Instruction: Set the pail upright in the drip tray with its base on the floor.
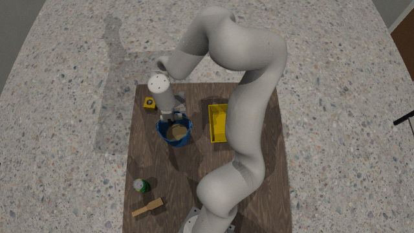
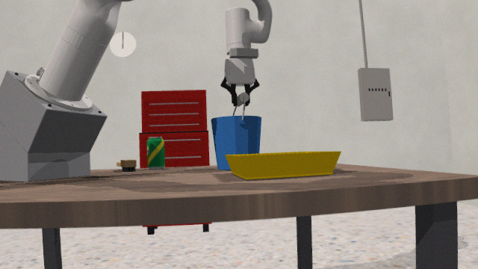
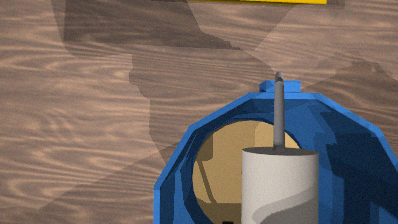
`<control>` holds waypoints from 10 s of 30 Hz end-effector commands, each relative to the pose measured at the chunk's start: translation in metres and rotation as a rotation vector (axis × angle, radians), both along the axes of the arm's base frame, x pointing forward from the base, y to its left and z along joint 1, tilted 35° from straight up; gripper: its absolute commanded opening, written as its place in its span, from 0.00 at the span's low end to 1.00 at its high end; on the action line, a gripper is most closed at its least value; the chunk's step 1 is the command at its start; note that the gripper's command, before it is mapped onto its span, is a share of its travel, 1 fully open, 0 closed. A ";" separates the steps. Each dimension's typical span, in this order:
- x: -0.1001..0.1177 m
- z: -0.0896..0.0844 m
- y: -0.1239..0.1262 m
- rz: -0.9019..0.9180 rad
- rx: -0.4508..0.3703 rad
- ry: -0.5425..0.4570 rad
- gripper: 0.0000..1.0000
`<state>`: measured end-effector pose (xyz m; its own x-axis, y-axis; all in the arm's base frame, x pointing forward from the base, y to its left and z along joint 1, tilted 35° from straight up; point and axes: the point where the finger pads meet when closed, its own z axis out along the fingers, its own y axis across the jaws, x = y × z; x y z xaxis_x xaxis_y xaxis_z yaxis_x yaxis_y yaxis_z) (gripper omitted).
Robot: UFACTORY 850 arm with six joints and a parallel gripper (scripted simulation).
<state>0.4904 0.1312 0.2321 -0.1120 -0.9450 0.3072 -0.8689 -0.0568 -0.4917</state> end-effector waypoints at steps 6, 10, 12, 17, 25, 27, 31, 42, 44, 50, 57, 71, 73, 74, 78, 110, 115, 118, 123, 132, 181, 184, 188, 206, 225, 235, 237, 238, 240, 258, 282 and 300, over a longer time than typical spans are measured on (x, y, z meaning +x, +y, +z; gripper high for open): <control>0.000 0.003 0.001 0.001 0.001 -0.002 0.00; -0.001 0.004 0.002 0.001 0.001 -0.002 0.00; -0.002 0.006 0.003 0.001 0.001 -0.002 0.00; -0.004 0.009 0.004 0.001 0.001 -0.002 0.00; -0.008 0.016 0.006 0.001 0.001 -0.002 0.00; -0.009 0.018 0.007 0.001 0.001 -0.002 0.00; -0.012 0.023 0.009 0.001 0.001 -0.002 0.00; -0.020 0.036 0.015 0.001 0.001 -0.002 0.00; -0.022 0.039 0.016 0.001 0.001 -0.002 0.00; -0.027 0.048 0.019 0.001 0.001 -0.002 0.00; -0.032 0.055 0.022 0.000 0.001 -0.002 0.00; -0.040 0.070 0.028 0.000 0.001 -0.002 0.00; -0.040 0.070 0.028 0.000 0.001 -0.002 0.00; -0.041 0.070 0.028 0.000 0.001 -0.002 0.00; -0.042 0.072 0.029 0.000 0.001 -0.002 0.00; -0.043 0.074 0.030 0.000 0.001 -0.002 0.00; -0.043 0.074 0.030 0.000 0.001 -0.002 0.00; -0.043 0.074 0.030 0.000 0.001 -0.002 0.00; -0.043 0.074 0.030 0.000 0.001 -0.002 0.00; -0.043 0.074 0.030 0.000 0.001 -0.002 0.00; -0.043 0.083 0.006 0.000 0.001 -0.002 0.00; -0.043 0.086 0.000 0.000 0.001 -0.002 0.00; -0.043 0.089 -0.008 0.000 0.001 -0.002 0.00; -0.043 0.105 -0.049 0.000 0.001 -0.002 0.00; -0.044 0.122 -0.095 0.000 0.001 -0.002 0.00; -0.044 0.133 -0.121 0.000 0.001 -0.002 0.00; -0.044 0.135 -0.126 0.000 0.001 -0.002 0.00; -0.044 0.136 -0.129 0.000 0.001 -0.002 0.00; -0.044 0.138 -0.134 0.000 0.001 -0.002 0.00; -0.045 0.154 -0.175 0.000 0.000 -0.003 0.00; -0.045 0.169 -0.214 0.000 0.000 -0.003 0.00; -0.045 0.177 -0.236 0.000 0.000 -0.003 0.00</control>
